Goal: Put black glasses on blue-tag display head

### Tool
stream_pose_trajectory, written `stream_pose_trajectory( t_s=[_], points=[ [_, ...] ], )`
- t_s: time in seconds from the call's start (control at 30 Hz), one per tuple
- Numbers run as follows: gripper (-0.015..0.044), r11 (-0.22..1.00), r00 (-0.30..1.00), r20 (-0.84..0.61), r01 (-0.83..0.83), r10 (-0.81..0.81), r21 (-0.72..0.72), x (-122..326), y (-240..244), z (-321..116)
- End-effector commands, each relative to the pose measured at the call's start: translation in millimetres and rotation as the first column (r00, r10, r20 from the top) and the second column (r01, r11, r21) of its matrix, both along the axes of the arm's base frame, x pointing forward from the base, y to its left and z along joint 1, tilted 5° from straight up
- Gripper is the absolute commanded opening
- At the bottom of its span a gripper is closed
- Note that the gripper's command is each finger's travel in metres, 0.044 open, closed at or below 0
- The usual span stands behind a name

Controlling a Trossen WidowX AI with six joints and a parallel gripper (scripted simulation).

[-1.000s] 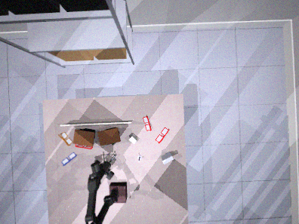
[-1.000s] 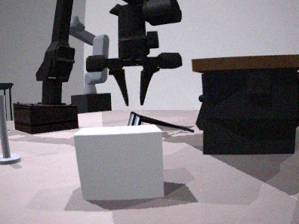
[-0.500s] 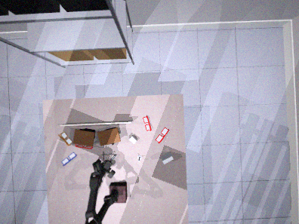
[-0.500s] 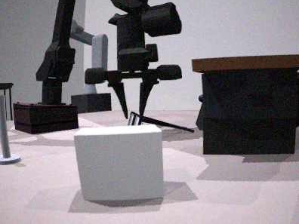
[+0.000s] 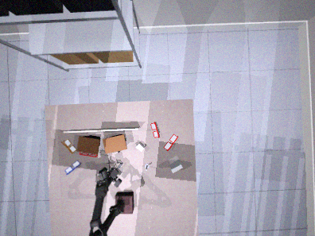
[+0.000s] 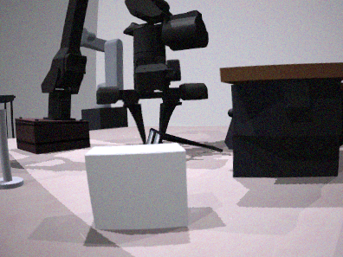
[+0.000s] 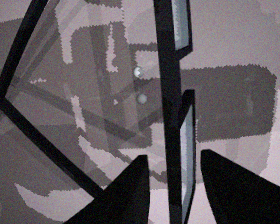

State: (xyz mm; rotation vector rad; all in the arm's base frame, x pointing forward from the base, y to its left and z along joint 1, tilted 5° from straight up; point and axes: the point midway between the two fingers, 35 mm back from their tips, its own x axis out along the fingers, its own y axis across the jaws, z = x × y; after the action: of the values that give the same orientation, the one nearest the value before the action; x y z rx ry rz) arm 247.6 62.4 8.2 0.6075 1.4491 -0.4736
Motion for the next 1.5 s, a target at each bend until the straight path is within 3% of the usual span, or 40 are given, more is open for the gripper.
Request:
stream_pose_trajectory(
  t_s=[0.0,0.67,0.87,1.47],
  points=[
    [0.012,1.0,1.0,0.003,0.003,-0.003,0.006,3,3,0],
    [0.0,1.0,1.0,-0.002,0.0,0.0,0.0,1,1,0],
    [0.0,1.0,1.0,-0.001,0.0,0.0,0.0,1,1,3],
    [0.0,1.0,1.0,0.004,0.003,-0.003,0.005,-1,-6,104]
  ],
)
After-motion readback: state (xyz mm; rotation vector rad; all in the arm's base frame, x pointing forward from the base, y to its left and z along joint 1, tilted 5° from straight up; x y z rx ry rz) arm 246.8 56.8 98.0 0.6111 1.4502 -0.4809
